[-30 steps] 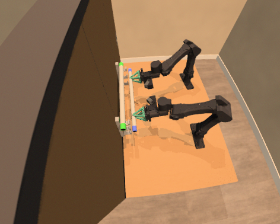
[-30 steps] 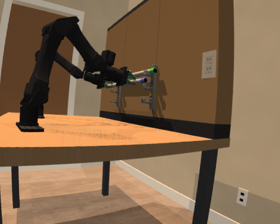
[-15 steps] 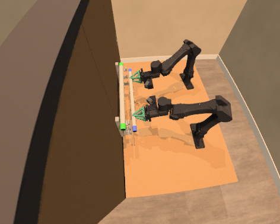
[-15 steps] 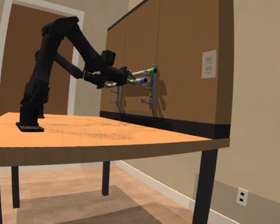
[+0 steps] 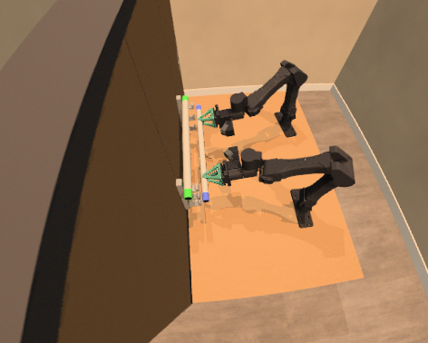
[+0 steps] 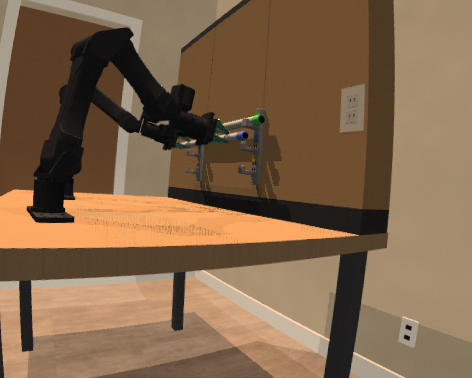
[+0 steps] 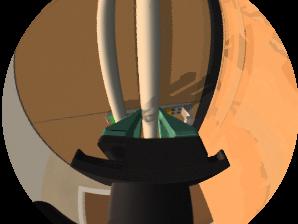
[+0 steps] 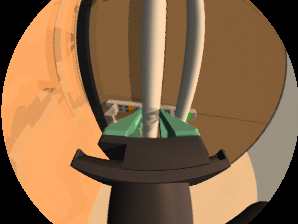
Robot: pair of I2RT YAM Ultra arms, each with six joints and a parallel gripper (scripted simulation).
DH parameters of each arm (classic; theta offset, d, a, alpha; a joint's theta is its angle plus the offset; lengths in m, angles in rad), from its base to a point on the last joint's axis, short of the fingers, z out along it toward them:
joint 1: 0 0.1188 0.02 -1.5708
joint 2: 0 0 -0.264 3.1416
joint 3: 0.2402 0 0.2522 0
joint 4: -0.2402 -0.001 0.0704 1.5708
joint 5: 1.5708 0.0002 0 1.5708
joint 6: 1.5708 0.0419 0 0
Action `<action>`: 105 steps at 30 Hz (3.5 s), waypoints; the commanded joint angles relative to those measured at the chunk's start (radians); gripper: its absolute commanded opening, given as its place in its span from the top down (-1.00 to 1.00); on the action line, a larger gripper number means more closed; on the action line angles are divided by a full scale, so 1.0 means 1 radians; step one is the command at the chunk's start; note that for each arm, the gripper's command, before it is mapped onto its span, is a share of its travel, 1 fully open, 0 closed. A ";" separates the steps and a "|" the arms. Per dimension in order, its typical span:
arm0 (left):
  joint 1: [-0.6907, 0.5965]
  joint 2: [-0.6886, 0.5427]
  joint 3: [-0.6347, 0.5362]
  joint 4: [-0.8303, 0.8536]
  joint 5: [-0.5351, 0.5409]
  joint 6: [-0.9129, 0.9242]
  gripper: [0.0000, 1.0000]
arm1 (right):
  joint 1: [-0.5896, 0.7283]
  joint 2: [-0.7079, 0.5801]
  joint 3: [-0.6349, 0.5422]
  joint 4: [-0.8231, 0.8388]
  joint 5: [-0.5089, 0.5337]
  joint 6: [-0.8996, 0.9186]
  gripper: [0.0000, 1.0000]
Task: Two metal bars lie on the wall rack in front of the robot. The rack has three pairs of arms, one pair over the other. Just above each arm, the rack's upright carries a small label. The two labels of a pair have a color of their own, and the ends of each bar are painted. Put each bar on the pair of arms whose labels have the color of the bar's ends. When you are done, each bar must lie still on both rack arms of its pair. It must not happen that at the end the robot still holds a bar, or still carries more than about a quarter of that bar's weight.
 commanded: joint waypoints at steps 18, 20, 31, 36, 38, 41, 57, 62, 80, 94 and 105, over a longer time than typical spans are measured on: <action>0.001 -0.041 0.075 0.084 -0.017 0.034 1.00 | -0.006 -0.047 0.074 0.069 0.015 -0.052 1.00; 0.003 -0.036 0.079 0.085 -0.015 0.034 1.00 | -0.008 -0.043 0.079 0.069 0.013 -0.052 1.00; 0.010 0.000 0.110 0.090 -0.007 0.035 1.00 | -0.016 -0.011 0.116 0.065 0.003 -0.054 1.00; 0.014 0.019 0.115 0.103 -0.004 0.036 1.00 | -0.021 0.007 0.124 0.074 -0.001 -0.054 1.00; 0.016 0.025 0.115 0.109 -0.002 0.036 1.00 | -0.022 0.013 0.126 0.078 -0.002 -0.054 1.00; 0.018 0.034 0.116 0.117 -0.001 0.036 1.00 | -0.025 0.021 0.128 0.084 -0.004 -0.054 1.00; 0.029 0.078 0.165 0.109 0.010 0.036 1.00 | -0.037 0.061 0.185 0.064 -0.017 -0.053 1.00; 0.033 0.093 0.191 0.099 0.015 0.037 1.00 | -0.041 0.075 0.214 0.050 -0.021 -0.053 1.00; 0.043 0.145 0.231 0.111 0.025 0.036 1.00 | -0.053 0.123 0.265 0.046 -0.033 -0.052 1.00; 0.043 0.145 0.245 0.097 0.026 0.036 1.00 | -0.053 0.123 0.280 0.031 -0.034 -0.052 1.00; 0.044 0.196 0.168 0.213 0.026 0.032 1.00 | -0.053 0.168 0.209 0.137 -0.034 -0.048 1.00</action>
